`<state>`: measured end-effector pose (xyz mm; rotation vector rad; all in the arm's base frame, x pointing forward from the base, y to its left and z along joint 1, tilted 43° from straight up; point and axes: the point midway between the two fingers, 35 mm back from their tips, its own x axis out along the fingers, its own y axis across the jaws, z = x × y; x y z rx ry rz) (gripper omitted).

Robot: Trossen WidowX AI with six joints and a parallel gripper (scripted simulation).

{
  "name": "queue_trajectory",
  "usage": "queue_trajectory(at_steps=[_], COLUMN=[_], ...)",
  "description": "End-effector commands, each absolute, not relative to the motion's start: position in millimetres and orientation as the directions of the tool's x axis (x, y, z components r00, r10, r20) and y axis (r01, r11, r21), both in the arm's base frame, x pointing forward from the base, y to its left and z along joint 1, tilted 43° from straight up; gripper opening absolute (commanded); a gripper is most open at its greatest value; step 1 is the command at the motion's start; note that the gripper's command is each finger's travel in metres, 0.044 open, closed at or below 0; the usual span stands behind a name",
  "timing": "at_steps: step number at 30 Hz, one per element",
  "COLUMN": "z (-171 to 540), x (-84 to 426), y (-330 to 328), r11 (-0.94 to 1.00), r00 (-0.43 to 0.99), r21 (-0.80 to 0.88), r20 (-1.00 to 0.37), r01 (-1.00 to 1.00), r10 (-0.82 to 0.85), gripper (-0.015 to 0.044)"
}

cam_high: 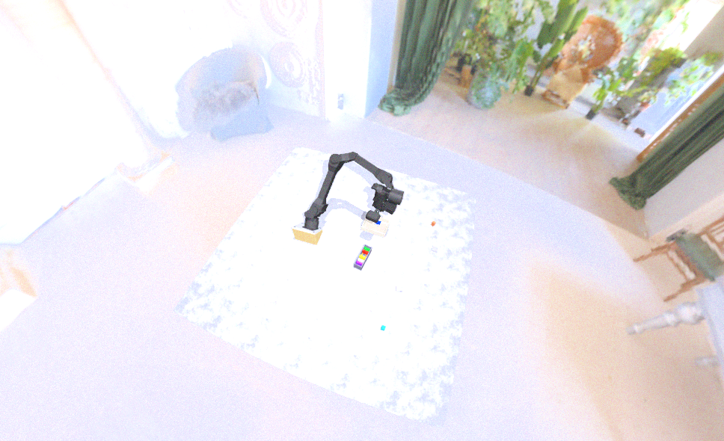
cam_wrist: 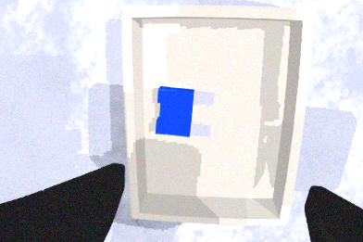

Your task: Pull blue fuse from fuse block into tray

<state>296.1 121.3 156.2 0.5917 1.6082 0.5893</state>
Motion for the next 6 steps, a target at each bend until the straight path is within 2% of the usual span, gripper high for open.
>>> queue_trajectory(at_steps=[1, 6], z=[156.0, 156.0], x=[296.0, 296.0], y=[121.3, 121.3], r11=[0.737, 0.737], r00=[-0.107, -0.107], r21=[0.675, 0.675], r20=[-0.730, -0.730], r01=[0.044, 0.044], r10=[0.675, 0.675], gripper=[0.0330, 0.0330])
